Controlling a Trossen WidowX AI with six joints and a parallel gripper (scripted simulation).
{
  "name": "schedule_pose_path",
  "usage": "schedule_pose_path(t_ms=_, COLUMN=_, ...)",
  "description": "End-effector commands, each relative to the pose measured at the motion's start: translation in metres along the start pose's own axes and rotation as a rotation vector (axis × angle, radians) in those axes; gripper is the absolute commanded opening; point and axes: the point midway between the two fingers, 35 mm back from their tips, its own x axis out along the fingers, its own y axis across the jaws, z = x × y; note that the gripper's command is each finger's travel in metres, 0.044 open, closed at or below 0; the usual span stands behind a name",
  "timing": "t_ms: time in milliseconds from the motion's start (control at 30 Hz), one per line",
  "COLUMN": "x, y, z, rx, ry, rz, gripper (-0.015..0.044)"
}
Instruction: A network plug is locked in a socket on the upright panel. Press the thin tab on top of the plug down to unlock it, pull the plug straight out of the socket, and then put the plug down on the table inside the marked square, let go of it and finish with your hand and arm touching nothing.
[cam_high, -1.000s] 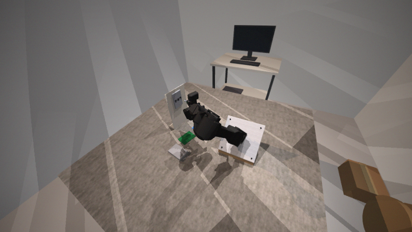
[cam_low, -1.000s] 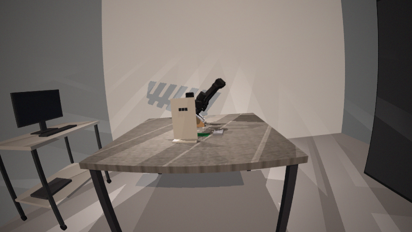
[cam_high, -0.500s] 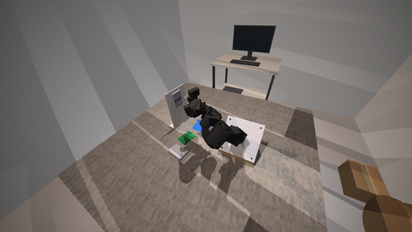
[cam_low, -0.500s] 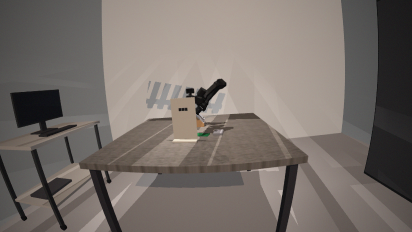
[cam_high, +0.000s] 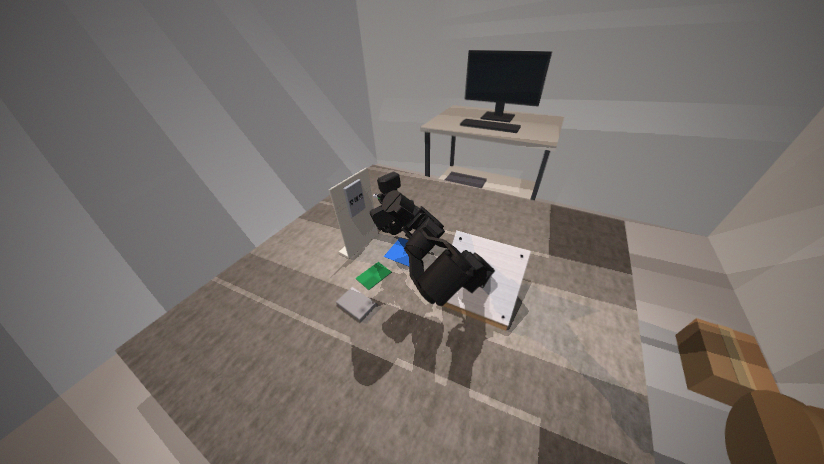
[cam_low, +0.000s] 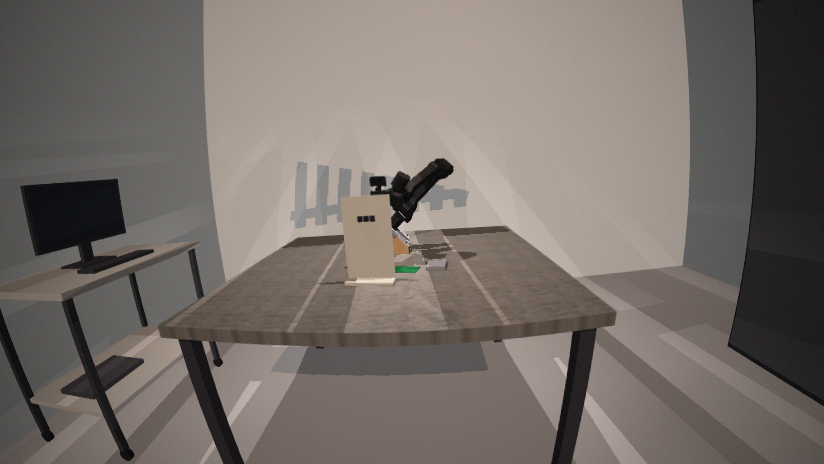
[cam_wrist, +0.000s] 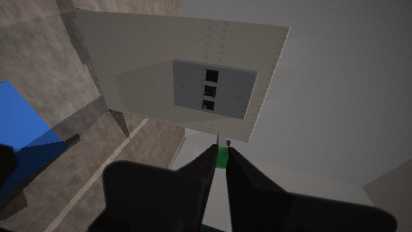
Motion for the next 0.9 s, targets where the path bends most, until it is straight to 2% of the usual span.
schedule_pose_path(t_ms=0, x=0.006, y=0.014, z=-0.01, rx=-0.016, ry=0.019, rz=0.084, gripper=0.0)
schedule_pose_path(t_ms=400, x=0.015, y=0.068, z=-0.036, rx=-0.083, ry=0.024, rz=0.387, gripper=0.0)
schedule_pose_path(t_ms=867, x=0.005, y=0.126, z=-0.054, rx=-0.086, ry=-0.054, rz=0.707, gripper=0.0)
